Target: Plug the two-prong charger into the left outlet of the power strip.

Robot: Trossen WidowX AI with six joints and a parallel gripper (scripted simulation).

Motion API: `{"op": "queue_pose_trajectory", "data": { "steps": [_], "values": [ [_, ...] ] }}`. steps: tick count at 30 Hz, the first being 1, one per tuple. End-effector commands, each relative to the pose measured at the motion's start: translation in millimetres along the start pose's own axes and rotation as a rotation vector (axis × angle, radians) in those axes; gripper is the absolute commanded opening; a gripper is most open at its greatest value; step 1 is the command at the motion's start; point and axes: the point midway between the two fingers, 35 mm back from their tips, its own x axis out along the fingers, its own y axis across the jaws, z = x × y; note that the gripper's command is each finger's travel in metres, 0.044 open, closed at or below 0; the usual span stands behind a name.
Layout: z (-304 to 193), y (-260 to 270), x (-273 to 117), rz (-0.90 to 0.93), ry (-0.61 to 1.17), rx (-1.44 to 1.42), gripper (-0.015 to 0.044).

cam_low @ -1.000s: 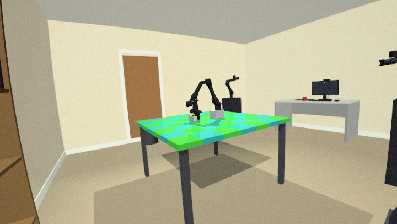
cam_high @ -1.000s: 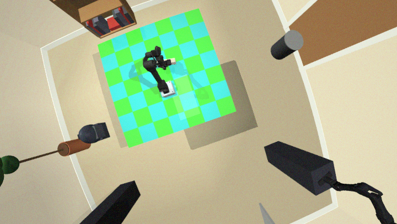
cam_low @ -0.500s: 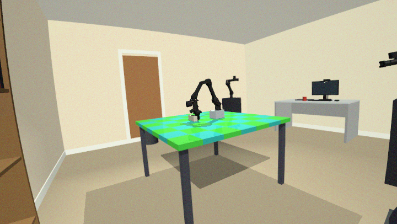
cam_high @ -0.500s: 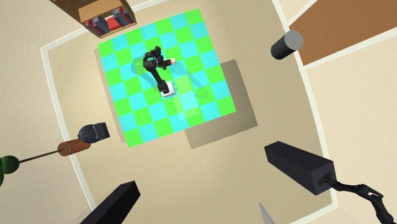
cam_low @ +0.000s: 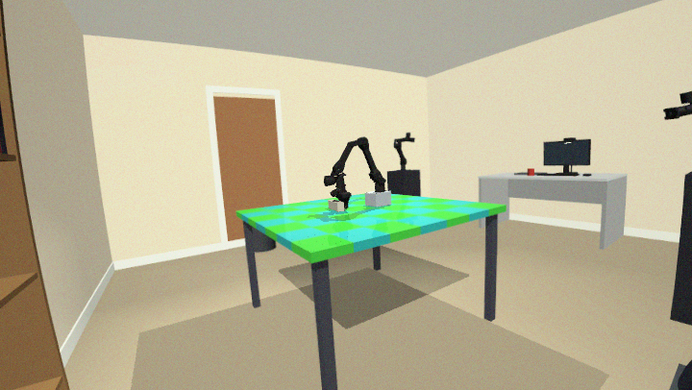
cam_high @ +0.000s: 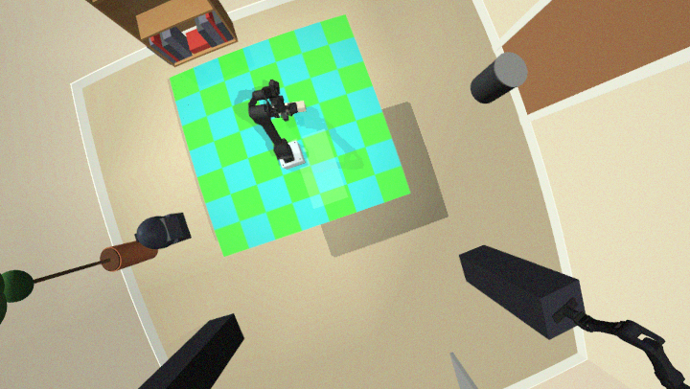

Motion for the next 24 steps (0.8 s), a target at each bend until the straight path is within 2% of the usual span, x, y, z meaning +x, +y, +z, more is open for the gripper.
{"op": "queue_pose_trajectory", "data": {
  "steps": [1,24],
  "values": [
    [0.1,0.0,-0.1,0.0,-0.002,0.0,0.044],
    [-6.1,0.0,0.7,0.001,-0.019,-0.001,0.044]
  ]
}}
